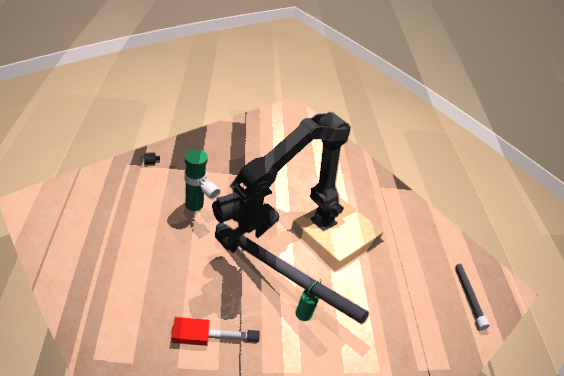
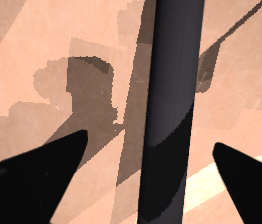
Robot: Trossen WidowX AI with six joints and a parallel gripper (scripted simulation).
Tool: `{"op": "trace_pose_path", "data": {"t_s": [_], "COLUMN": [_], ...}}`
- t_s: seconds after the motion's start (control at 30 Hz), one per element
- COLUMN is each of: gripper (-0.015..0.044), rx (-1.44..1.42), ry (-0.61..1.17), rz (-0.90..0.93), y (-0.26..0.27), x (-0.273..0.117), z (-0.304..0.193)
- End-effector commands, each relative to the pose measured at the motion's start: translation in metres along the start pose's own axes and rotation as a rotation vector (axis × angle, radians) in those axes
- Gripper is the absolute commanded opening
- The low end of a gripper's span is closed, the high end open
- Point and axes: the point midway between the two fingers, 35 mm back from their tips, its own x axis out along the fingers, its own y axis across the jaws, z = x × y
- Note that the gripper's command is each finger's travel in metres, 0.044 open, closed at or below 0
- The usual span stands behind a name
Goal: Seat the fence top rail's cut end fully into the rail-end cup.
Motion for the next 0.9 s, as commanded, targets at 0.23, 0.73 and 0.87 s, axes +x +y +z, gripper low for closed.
{"op": "trace_pose_path", "data": {"t_s": [0.23,0.73,0.87], "gripper": [0.044,0.0414,0.0309], "rx": [-0.005,-0.005,-0.005], "ry": [0.005,0.005,0.005], "rz": [-0.005,-0.005,-0.005], "y": [-0.002,-0.003,-0.003], "x": [0.02,0.04,0.04], "z": [-0.001,-0.001,-0.001]}}
